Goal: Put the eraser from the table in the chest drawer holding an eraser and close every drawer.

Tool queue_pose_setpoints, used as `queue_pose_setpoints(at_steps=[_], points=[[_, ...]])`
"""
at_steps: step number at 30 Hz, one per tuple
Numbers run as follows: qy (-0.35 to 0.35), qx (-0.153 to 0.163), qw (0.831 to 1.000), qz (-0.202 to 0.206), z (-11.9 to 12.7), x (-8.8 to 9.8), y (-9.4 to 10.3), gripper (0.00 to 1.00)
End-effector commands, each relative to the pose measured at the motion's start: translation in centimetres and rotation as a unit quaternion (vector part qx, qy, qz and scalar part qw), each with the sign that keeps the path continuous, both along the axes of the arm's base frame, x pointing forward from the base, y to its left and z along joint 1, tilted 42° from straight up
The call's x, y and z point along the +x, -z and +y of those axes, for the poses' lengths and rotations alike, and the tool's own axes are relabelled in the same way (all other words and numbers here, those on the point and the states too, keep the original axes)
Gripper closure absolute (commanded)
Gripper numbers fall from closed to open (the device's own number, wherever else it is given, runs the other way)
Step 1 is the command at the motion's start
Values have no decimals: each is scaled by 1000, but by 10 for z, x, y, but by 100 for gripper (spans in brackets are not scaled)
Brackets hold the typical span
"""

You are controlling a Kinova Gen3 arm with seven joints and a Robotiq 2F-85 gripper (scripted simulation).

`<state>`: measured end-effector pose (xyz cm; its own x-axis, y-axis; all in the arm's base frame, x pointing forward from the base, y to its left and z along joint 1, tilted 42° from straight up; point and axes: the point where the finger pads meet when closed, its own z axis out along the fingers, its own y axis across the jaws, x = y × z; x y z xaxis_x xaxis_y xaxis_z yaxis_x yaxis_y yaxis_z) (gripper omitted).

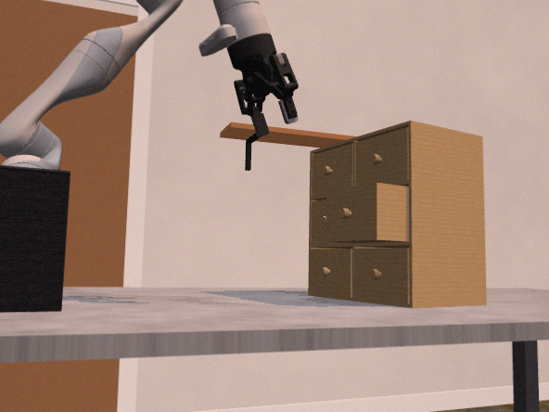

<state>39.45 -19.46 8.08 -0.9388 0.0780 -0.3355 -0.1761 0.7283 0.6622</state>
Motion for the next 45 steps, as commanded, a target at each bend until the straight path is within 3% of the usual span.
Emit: queue_pose_setpoints(at_steps=[1,20,45], points=[[-22,-3,1000,18,2,4,-4,0],[-93,-23,991,95,-3,4,-9,0],[-126,-33,983,132,-5,5,-12,0]])
